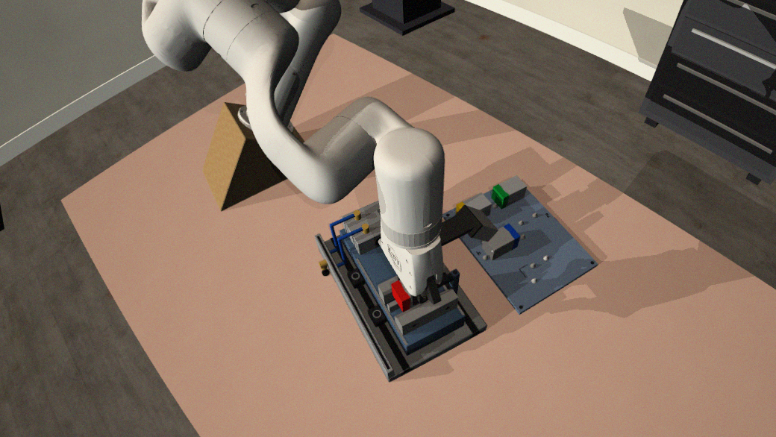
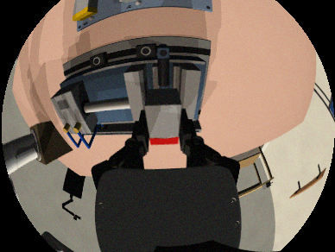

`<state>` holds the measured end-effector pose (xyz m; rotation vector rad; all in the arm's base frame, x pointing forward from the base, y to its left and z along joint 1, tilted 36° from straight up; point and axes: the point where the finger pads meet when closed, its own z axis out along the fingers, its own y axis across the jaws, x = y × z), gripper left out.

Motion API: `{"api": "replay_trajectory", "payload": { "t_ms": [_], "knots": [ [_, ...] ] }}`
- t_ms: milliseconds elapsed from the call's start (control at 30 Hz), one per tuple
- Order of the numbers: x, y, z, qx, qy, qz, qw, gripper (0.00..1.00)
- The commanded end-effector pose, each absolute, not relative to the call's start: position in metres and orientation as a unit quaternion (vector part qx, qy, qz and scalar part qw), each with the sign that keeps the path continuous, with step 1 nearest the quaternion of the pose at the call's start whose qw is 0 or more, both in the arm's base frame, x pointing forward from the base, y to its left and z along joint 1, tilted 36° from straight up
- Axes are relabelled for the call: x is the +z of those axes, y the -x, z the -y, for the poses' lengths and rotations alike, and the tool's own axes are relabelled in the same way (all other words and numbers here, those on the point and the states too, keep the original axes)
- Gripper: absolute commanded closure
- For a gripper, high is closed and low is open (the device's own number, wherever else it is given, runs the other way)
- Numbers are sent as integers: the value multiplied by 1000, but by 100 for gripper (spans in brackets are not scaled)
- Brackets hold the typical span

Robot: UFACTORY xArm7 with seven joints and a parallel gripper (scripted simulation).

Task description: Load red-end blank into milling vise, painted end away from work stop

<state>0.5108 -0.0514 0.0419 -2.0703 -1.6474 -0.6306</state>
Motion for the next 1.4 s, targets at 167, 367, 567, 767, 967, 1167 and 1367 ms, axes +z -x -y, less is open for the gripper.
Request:
{"api": "replay_trajectory", "payload": {
  "t_ms": [167,367,567,767,967,1167,1367],
  "knots": [
    [43,-512,53,-228,745,592,207,100],
    [42,-512,52,-228,745,592,207,100],
    [42,-512,52,-228,745,592,207,100],
    [42,-512,52,-228,745,592,207,100],
    [41,-512,51,-228,745,592,207,100],
    [41,-512,51,-228,745,592,207,100],
    [40,-512,51,-228,745,592,207,100]
  ]
}}
